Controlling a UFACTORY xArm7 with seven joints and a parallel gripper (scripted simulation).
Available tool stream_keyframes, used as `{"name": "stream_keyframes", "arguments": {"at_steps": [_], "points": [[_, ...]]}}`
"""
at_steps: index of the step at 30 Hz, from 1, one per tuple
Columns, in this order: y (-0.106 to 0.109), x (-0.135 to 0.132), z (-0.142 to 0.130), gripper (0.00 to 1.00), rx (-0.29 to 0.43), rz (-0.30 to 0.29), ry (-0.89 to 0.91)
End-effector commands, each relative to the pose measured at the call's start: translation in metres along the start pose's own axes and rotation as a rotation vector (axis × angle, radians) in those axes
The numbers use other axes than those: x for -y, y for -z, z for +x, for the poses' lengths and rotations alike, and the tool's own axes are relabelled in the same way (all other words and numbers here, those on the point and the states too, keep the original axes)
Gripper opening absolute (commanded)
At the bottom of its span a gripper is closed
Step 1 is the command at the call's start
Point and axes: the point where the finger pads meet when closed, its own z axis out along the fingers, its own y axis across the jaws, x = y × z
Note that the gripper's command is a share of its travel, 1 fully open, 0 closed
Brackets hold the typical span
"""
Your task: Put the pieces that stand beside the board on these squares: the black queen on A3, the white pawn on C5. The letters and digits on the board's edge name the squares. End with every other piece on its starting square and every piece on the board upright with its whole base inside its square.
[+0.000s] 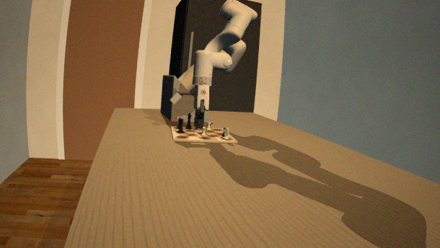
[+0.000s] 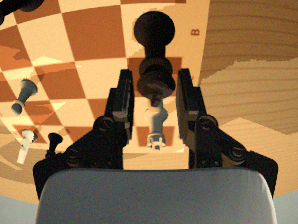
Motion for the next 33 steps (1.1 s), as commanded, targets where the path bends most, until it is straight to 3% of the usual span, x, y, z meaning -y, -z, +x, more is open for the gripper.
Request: {"name": "stream_keyframes", "arguments": {"at_steps": [1, 8, 25, 33], "points": [[0.001, 0.001, 0.001, 0.34, -0.002, 0.004, -0.001], [0.012, 0.001, 0.001, 0.34, -0.002, 0.004, -0.001], [0.084, 0.001, 0.001, 0.34, -0.002, 0.004, -0.001], [0.091, 0.001, 0.001, 0.34, -0.002, 0.004, -0.001]]}}
